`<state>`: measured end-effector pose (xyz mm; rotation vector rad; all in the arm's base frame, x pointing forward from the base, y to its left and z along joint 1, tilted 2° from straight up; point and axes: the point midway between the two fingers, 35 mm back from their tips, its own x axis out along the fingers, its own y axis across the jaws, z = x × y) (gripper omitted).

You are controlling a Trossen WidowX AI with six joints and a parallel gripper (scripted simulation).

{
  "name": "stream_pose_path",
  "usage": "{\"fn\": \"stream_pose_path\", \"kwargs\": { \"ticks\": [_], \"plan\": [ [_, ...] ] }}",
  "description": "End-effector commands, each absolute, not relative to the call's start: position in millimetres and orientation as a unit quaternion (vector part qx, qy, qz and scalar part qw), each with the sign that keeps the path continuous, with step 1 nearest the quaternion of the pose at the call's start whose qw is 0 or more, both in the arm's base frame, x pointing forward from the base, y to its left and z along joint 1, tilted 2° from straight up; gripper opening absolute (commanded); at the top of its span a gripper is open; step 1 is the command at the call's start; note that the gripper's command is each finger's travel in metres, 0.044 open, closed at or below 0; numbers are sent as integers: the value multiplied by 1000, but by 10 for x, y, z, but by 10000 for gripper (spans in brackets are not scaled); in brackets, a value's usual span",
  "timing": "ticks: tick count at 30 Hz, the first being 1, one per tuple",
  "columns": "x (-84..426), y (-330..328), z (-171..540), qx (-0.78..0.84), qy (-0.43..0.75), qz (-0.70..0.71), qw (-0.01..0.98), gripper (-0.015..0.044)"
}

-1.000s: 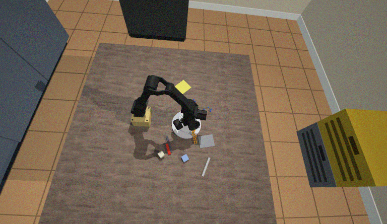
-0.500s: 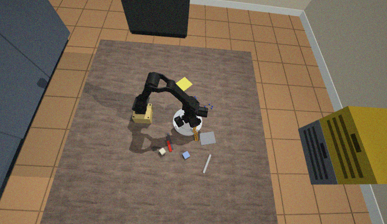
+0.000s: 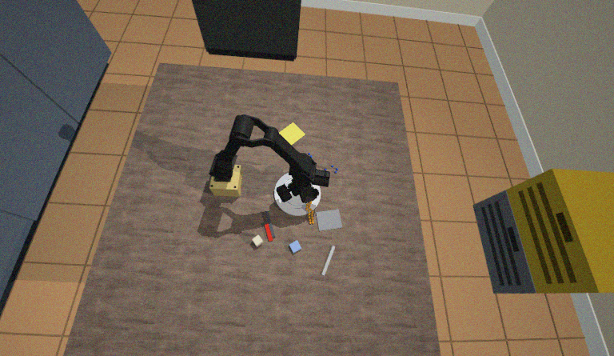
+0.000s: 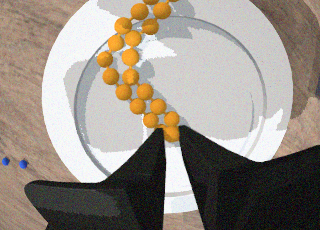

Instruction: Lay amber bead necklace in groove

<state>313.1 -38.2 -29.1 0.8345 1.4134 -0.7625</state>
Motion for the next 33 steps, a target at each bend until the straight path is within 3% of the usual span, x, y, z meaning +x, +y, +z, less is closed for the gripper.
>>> {"fn": "stream_pose_path", "kwargs": {
  "ticks": [1,25,33],
  "plan": [
    [3103,-378,-322,360,618,-332,614,0],
    [3103,-378,-322,360,618,-332,614,0],
    [3130,-382,-292,363,614,-331,618,210]
  ]
}}
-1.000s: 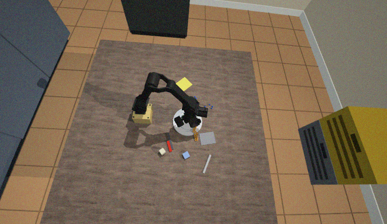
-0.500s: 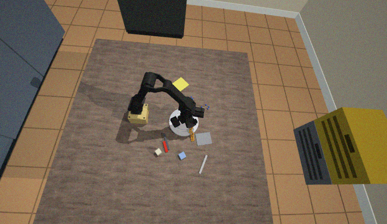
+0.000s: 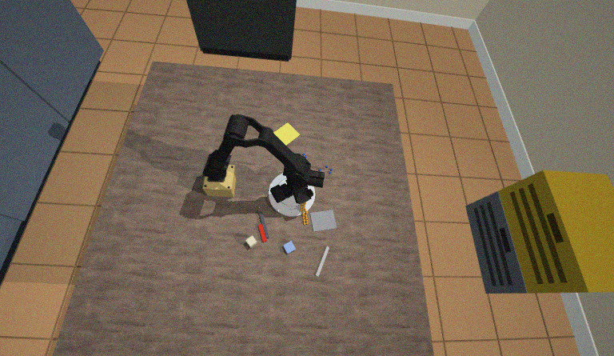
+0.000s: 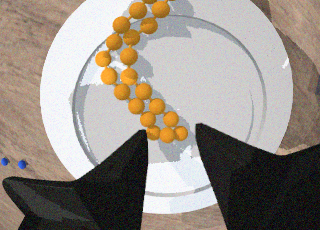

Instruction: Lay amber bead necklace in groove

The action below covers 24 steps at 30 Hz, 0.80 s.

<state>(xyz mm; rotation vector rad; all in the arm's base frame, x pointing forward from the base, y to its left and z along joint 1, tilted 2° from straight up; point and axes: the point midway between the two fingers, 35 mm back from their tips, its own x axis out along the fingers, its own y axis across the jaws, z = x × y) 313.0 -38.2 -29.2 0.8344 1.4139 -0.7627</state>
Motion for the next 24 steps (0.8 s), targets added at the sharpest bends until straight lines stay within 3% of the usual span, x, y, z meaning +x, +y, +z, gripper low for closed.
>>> {"fn": "stream_pose_path", "kwargs": {
  "ticks": [1,9,24],
  "plan": [
    [3130,-382,-292,363,614,-331,618,236],
    [3117,-385,-193,361,616,-332,616,440],
    [3095,-386,-93,360,618,-332,614,440]
  ]
}}
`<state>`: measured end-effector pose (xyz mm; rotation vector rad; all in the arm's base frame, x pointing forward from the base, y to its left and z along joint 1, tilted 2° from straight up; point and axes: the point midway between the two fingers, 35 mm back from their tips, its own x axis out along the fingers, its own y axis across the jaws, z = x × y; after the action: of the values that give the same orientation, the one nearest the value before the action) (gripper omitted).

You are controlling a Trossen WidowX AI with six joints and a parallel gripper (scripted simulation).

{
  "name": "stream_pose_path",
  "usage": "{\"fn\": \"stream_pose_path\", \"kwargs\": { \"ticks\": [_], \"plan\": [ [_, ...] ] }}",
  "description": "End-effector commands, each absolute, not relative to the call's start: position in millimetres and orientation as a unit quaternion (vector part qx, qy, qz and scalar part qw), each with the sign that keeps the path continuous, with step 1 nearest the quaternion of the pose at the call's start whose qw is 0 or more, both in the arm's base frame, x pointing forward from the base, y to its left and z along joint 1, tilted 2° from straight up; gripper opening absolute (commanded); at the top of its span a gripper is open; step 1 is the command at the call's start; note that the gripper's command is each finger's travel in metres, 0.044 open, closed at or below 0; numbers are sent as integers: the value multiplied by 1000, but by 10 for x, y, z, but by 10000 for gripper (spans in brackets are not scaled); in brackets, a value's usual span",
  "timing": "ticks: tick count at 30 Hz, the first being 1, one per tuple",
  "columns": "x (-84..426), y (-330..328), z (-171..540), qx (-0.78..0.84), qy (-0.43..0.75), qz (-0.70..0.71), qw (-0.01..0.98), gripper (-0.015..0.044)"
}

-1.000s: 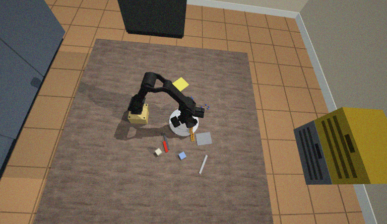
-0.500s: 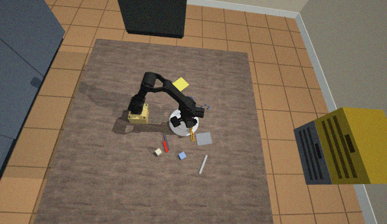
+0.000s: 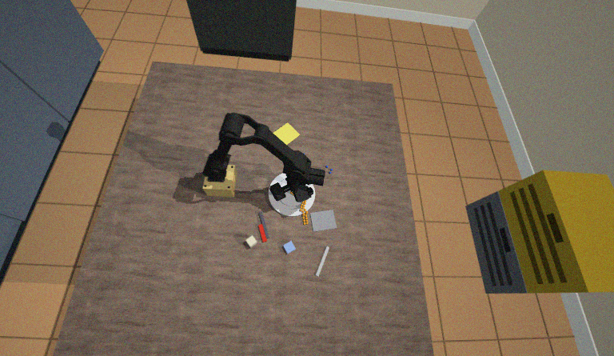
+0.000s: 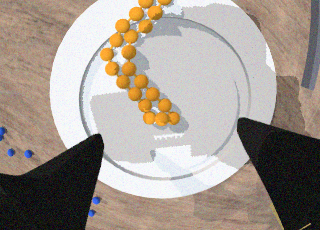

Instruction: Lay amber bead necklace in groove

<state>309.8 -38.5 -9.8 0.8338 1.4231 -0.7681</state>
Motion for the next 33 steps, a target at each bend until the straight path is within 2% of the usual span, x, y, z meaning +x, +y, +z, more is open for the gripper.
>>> {"fn": "stream_pose_path", "kwargs": {
  "ticks": [1,7,16,21,33],
  "plan": [
    [3095,-386,-93,360,618,-332,614,440],
    [3095,-386,-93,360,618,-332,614,440],
    [3427,-878,-11,344,625,-318,624,204],
    [3567,-1196,25,335,629,-309,630,200],
    [3596,-1212,-60,338,623,-310,634,200]
  ]
}}
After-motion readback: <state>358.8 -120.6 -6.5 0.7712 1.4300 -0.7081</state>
